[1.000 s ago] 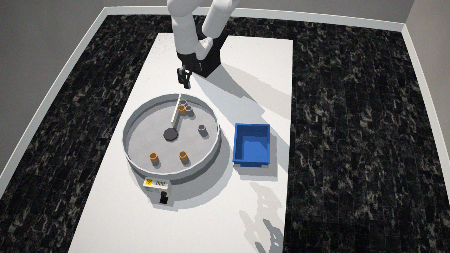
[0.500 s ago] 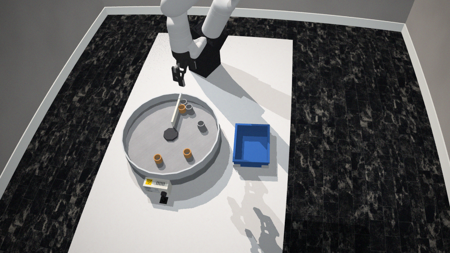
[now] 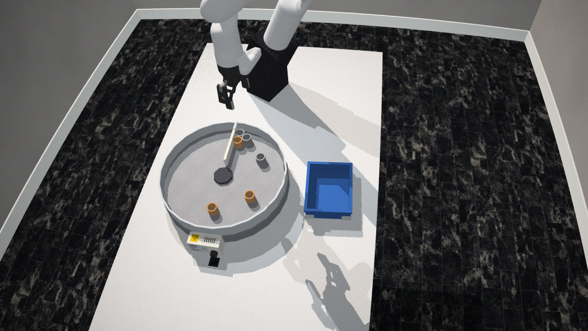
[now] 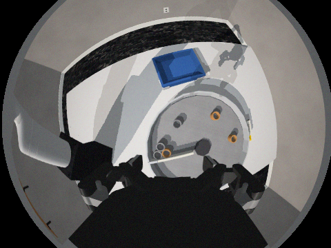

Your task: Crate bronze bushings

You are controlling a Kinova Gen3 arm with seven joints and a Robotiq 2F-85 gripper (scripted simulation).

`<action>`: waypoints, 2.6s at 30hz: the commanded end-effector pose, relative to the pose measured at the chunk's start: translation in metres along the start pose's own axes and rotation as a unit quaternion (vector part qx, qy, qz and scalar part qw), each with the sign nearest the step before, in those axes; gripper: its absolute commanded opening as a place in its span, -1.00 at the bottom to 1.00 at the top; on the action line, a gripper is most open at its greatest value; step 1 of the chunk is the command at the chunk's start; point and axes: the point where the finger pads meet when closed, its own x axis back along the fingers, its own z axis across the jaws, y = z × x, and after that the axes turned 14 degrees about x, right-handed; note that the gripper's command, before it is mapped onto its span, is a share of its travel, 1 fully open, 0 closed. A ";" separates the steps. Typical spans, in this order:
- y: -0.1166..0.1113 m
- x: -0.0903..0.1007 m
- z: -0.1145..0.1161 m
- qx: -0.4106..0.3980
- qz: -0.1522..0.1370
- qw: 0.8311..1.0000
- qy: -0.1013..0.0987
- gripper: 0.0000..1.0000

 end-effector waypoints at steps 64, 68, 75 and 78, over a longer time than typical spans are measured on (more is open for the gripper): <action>0.070 -0.049 -0.062 0.001 0.000 1.000 0.002 1.00; 0.070 -0.049 -0.062 0.001 0.000 1.000 0.002 1.00; 0.070 -0.049 -0.062 0.001 0.000 1.000 0.002 1.00; 0.070 -0.049 -0.062 0.001 0.000 1.000 0.002 1.00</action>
